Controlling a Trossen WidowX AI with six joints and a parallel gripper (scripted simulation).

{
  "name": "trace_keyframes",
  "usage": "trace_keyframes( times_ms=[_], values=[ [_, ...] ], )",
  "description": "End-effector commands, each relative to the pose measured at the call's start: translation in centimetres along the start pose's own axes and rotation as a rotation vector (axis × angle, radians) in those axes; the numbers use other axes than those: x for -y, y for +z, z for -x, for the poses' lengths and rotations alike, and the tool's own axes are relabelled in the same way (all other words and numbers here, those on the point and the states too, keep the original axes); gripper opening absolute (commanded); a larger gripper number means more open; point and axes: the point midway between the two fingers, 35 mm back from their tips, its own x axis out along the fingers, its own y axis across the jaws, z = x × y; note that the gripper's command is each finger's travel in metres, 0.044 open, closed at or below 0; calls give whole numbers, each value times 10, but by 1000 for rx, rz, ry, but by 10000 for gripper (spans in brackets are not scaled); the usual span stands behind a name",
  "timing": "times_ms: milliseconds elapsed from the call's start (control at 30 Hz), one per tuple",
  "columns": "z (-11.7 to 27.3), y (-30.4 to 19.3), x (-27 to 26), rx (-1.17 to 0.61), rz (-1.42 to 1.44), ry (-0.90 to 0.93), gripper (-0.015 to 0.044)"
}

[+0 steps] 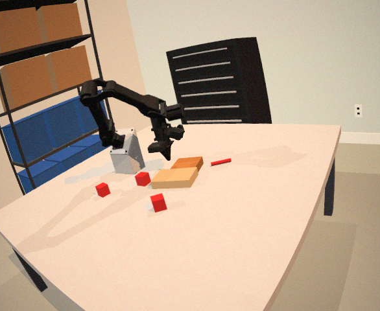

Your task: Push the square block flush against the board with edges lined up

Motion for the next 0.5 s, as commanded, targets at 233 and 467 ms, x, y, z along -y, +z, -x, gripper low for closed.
trace_keyframes(
  times_ms=[233,467],
  values=[
    [-38,-9,3,-26,5,-12,0],
    [-38,-1,3,-25,5,-11,0]
  ],
)
